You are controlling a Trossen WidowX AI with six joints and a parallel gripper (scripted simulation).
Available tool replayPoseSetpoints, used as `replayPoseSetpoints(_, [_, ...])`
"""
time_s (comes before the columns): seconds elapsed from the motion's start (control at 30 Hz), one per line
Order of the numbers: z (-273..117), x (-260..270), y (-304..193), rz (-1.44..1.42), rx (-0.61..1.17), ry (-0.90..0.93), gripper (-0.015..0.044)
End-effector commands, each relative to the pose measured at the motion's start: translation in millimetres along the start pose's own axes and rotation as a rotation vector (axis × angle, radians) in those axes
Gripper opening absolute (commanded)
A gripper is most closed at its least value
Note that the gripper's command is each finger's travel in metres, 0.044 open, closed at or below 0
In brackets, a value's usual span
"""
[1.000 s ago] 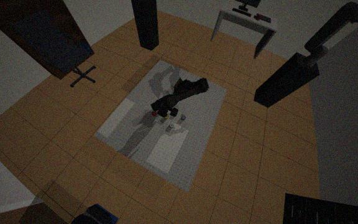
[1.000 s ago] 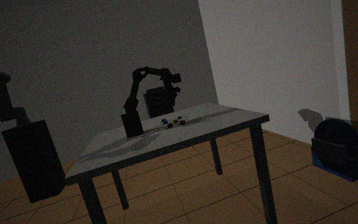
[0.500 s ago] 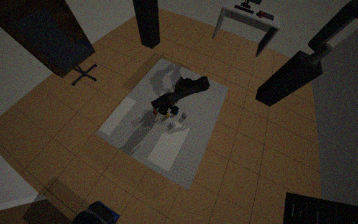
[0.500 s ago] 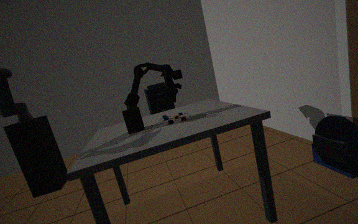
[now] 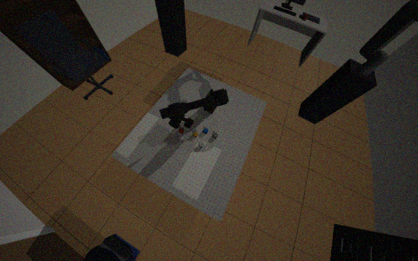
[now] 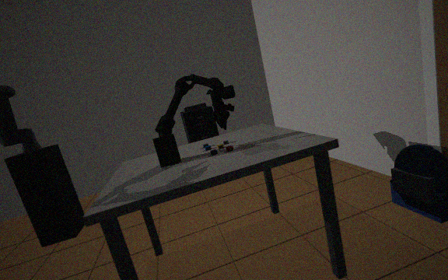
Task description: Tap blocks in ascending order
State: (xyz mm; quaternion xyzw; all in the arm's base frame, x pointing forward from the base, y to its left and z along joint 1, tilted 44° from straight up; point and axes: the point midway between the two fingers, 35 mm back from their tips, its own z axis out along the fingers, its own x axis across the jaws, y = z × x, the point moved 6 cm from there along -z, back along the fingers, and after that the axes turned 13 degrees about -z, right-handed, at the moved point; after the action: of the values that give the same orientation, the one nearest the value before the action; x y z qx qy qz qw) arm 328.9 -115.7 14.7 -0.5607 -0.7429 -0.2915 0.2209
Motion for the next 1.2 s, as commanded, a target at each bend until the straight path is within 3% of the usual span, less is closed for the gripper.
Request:
replayPoseSetpoints(0.0, [0, -5, 0, -0.01, 0.001, -0.003, 0.04])
replayPoseSetpoints(0.5, [-1, -3, 0, -0.01, 0.002, -0.003, 0.04])
replayPoseSetpoints(0.97, [-3, 156, -52, -0.003, 0.005, 0.005, 0.04])
replayPoseSetpoints(1.17, [0, 169, -62, -0.003, 0.006, 0.008, 0.04])
